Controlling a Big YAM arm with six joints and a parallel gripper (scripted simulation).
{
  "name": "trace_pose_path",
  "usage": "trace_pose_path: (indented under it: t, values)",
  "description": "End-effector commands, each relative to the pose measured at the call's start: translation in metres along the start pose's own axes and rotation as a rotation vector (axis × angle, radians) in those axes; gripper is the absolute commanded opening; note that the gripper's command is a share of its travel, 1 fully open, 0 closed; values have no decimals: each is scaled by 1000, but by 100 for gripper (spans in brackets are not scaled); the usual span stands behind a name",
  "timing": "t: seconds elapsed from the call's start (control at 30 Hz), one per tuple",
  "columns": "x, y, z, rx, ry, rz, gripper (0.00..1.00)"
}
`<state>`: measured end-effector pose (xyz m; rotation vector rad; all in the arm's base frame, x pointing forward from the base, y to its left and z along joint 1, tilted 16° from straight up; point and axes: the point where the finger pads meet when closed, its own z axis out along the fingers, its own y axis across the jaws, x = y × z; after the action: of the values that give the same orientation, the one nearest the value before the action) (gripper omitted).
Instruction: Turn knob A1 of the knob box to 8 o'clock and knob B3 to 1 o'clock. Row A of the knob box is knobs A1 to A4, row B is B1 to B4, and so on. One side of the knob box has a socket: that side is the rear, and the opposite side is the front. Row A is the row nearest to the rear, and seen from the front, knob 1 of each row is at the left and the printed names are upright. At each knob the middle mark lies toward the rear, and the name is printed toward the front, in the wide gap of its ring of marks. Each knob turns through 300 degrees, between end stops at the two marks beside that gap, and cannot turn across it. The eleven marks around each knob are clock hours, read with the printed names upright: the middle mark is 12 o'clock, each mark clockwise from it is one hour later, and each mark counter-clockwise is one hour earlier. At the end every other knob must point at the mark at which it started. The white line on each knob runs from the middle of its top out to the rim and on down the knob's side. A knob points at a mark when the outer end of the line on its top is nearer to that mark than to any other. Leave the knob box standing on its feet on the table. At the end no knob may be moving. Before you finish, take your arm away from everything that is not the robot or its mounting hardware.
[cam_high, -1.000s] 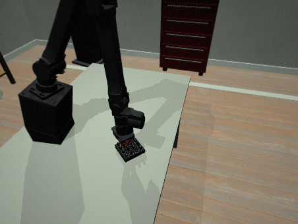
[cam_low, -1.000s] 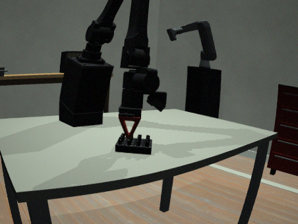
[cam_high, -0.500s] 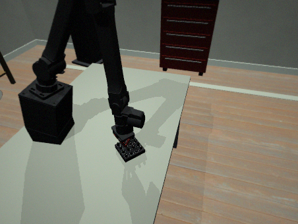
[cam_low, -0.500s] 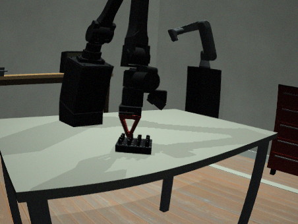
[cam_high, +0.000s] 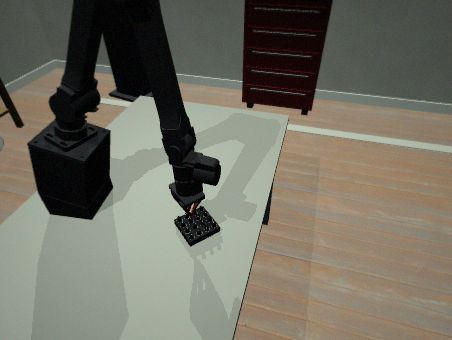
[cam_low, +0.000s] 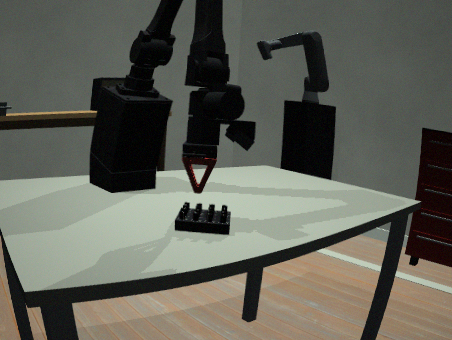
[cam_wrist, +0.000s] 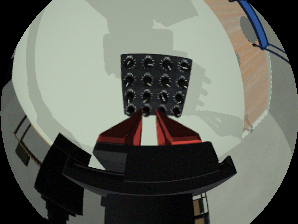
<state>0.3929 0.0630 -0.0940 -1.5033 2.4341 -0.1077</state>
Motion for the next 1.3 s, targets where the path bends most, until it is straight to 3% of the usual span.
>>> trace_pose_path:
  t: [0.0, 1.27]
  values:
    - [6, 3, -2, -13, 8, 2, 19]
    - [4, 0, -1, -5, 2, 2, 19]
